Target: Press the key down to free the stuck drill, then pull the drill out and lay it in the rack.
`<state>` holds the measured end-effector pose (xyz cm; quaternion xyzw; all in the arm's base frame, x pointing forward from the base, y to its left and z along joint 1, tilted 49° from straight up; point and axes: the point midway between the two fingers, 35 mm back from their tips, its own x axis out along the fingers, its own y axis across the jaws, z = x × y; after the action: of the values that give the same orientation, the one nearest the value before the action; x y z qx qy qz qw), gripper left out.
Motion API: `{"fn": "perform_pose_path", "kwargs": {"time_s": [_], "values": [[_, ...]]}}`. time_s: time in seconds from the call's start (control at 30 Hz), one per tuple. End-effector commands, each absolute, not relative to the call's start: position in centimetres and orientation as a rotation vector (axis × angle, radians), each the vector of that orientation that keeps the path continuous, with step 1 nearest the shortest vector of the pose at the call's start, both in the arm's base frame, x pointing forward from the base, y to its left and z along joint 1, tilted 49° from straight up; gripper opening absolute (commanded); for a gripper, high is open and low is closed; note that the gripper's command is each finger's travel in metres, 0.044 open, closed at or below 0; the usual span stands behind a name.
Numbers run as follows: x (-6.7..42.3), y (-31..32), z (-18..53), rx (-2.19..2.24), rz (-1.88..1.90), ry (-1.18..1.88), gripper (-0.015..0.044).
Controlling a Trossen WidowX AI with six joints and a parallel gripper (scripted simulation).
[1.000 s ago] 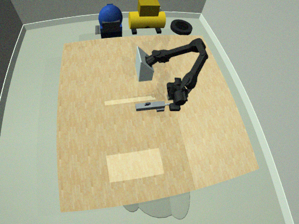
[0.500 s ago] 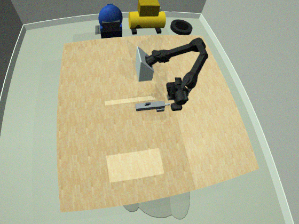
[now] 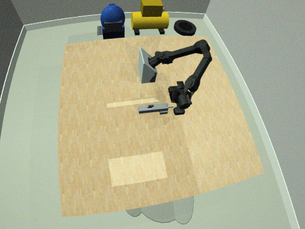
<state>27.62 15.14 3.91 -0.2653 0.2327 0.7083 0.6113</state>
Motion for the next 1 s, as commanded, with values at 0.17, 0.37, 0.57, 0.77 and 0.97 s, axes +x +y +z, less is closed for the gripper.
{"fn": "perform_pose_path", "kwargs": {"time_s": [0.17, 0.37, 0.57, 0.77, 0.97], "values": [[27.2, 16.0, 2.5, -0.597, 1.640, 0.547, 0.0440], [27.1, 16.6, 1.7, -0.597, 1.640, 0.546, 0.0440], [26.9, 17.1, 0.9, -0.596, 1.640, 0.546, 0.0440], [27.1, 17.0, 1.1, -0.608, 1.638, 0.538, 0.0414], [27.1, 17.0, 1.1, -0.608, 1.638, 0.538, 0.0256]]}}
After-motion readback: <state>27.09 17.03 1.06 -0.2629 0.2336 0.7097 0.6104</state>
